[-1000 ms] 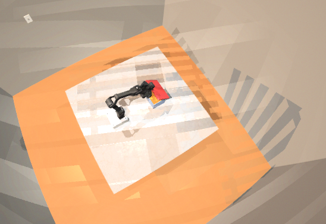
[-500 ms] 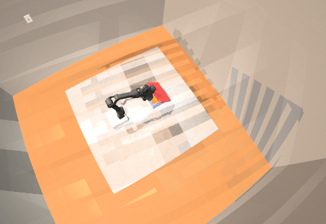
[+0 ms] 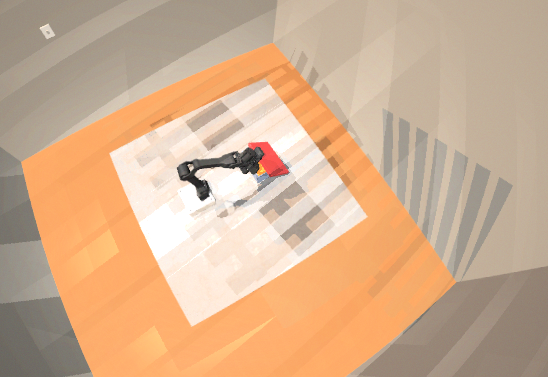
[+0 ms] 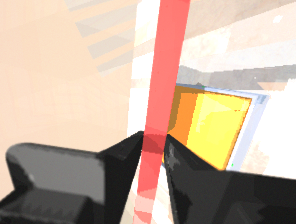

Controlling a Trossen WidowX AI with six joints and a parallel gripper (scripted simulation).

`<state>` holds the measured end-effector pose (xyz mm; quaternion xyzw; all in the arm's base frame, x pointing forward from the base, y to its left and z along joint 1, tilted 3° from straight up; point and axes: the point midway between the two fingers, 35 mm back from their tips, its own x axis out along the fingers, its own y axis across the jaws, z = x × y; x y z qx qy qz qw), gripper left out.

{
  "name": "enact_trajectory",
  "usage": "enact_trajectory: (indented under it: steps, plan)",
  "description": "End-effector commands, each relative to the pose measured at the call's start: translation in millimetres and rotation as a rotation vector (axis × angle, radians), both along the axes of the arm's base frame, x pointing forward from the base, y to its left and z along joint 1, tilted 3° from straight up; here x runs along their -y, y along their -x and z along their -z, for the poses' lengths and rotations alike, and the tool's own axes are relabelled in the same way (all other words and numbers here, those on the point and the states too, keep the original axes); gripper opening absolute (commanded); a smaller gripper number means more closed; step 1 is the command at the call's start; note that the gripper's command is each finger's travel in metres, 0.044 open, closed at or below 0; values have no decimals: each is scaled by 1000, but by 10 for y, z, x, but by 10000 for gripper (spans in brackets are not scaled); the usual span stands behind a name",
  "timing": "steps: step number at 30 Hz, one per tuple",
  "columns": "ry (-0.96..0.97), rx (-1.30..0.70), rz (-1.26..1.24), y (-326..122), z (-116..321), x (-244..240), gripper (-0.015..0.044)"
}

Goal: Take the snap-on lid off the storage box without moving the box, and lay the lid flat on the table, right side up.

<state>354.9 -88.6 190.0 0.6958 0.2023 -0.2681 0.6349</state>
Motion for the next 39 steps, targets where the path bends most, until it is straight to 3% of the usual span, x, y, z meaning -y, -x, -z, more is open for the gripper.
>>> enact_trajectory:
  steps: [1,39]
  plan:
    - [3,5,-5,9,-9,71,0]
    - [9,3,-5,186,28,811,0]
